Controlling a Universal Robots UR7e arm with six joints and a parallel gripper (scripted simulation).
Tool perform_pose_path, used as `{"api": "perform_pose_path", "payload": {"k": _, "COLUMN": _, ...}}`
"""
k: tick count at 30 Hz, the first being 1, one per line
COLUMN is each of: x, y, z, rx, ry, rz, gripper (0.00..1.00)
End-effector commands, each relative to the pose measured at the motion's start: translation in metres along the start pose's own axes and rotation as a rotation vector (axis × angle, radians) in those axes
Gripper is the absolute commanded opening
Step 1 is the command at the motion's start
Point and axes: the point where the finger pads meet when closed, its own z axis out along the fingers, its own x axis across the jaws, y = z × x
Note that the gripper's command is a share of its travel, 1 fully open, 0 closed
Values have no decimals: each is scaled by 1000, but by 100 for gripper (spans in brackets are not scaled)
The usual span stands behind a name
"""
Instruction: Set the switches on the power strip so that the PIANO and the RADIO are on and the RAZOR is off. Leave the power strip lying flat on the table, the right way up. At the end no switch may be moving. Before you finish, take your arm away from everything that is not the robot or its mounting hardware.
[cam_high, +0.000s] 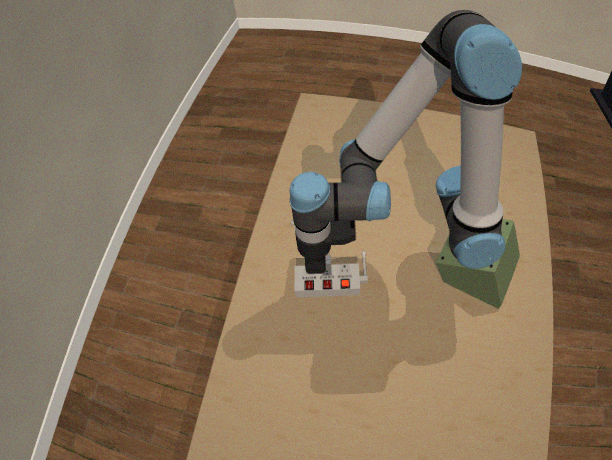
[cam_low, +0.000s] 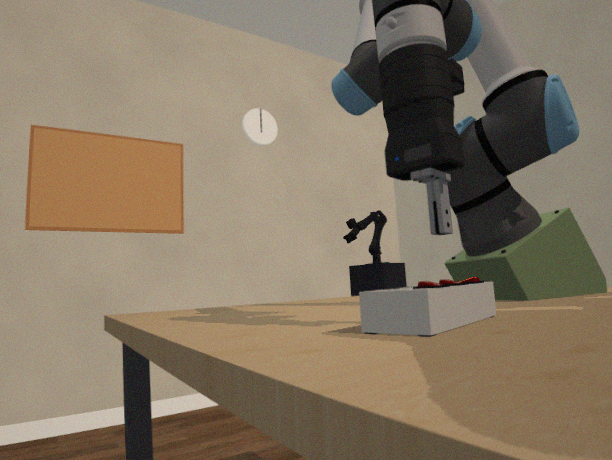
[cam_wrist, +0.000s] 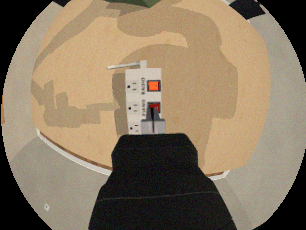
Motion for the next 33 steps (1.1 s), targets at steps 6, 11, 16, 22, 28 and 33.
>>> {"api": "perform_pose_path", "payload": {"k": 6, "x": 0, "y": 0, "z": 0, "rx": -1, "ry": 0, "rz": 0, "gripper": 0}}
{"api": "perform_pose_path", "payload": {"k": 11, "x": 0, "y": 0, "z": 0, "rx": -1, "ry": 0, "rz": 0, "gripper": 0}}
{"api": "perform_pose_path", "payload": {"k": 16, "x": 0, "y": 0, "z": 0, "rx": -1, "ry": 0, "rz": 0, "gripper": 0}}
{"api": "perform_pose_path", "payload": {"k": 22, "x": 0, "y": 0, "z": 2, "rx": -1, "ry": 0, "rz": 0, "gripper": 0}}
{"api": "perform_pose_path", "payload": {"k": 28, "x": 0, "y": 0, "z": 6, "rx": -1, "ry": 0, "rz": 0, "gripper": 0}}
{"api": "perform_pose_path", "payload": {"k": 33, "x": 0, "y": 0, "z": 11, "rx": -1, "ry": 0, "rz": 0, "gripper": 0}}
